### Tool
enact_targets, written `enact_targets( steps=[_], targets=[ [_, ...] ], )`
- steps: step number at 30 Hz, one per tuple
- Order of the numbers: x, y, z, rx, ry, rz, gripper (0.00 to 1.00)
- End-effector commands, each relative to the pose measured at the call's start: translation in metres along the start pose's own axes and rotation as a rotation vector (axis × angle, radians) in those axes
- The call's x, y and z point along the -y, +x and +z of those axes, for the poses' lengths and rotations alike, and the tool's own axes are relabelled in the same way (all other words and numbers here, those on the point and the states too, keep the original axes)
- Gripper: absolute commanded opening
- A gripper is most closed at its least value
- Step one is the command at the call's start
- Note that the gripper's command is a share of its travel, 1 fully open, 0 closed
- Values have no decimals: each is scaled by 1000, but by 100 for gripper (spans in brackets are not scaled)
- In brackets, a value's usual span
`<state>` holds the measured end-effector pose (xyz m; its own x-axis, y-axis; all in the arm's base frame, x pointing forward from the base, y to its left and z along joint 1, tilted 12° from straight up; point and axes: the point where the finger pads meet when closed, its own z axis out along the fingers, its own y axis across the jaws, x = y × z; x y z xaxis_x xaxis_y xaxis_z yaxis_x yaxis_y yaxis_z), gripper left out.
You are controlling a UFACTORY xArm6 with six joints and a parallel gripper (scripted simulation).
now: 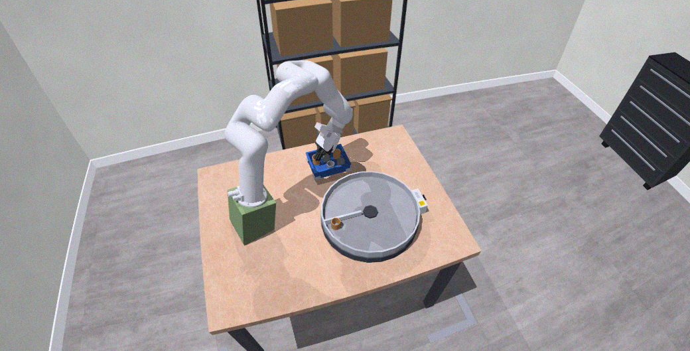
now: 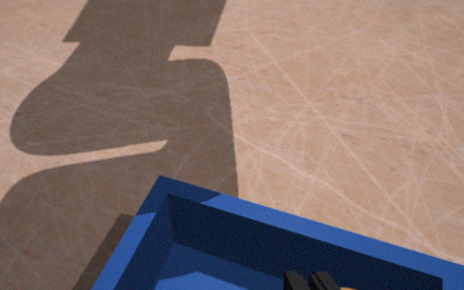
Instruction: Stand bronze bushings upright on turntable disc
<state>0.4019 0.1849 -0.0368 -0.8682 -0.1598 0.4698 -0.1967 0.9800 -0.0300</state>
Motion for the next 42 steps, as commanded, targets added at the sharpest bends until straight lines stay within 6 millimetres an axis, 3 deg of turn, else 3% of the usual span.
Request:
enact_targets(
  steps=[1, 27, 42],
  targets=[
    [0, -1, -2, 4, -1, 0, 0],
    [0, 1, -5, 4, -1, 0, 0],
    [0, 35, -44, 4, -1, 0, 0]
  ],
)
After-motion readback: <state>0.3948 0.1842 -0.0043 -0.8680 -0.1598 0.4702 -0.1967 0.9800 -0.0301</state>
